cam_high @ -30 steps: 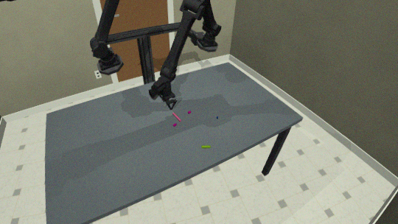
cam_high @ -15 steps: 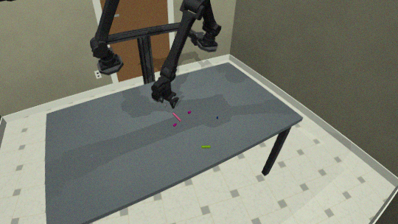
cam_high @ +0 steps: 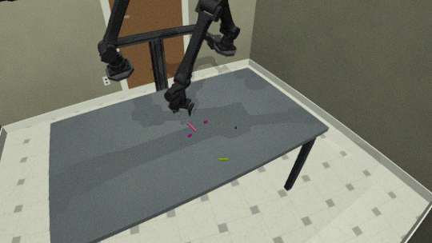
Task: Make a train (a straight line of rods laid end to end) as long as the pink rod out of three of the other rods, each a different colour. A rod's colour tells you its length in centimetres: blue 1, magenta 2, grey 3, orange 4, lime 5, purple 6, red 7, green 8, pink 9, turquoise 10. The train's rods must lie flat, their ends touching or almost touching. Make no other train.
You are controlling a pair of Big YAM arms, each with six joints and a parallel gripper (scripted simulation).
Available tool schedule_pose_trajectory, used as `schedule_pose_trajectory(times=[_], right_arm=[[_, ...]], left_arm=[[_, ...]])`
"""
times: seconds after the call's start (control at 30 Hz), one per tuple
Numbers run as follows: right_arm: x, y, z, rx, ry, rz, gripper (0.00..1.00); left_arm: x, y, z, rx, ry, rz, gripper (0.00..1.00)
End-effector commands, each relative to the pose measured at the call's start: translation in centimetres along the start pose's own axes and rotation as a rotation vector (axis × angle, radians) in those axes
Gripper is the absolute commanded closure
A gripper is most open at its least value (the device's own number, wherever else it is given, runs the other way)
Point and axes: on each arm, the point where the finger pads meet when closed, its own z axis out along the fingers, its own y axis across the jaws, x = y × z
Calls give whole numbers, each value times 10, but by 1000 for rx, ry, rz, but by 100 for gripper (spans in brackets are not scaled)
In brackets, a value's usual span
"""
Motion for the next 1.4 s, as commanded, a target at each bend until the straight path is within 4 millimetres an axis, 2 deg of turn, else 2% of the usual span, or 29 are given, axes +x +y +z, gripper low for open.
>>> schedule_pose_trajectory(times=[0.0,0.8,1.37], right_arm=[[-24,-11,-8,24,-61,10,0],[-24,-11,-8,24,-61,10,0],[-24,-11,-8,24,-61,10,0]], left_arm=[[-20,1,-9,8,-23,-167,0],[-19,1,-8,12,-19,-748,0],[-19,1,-8,12,-19,-767,0]])
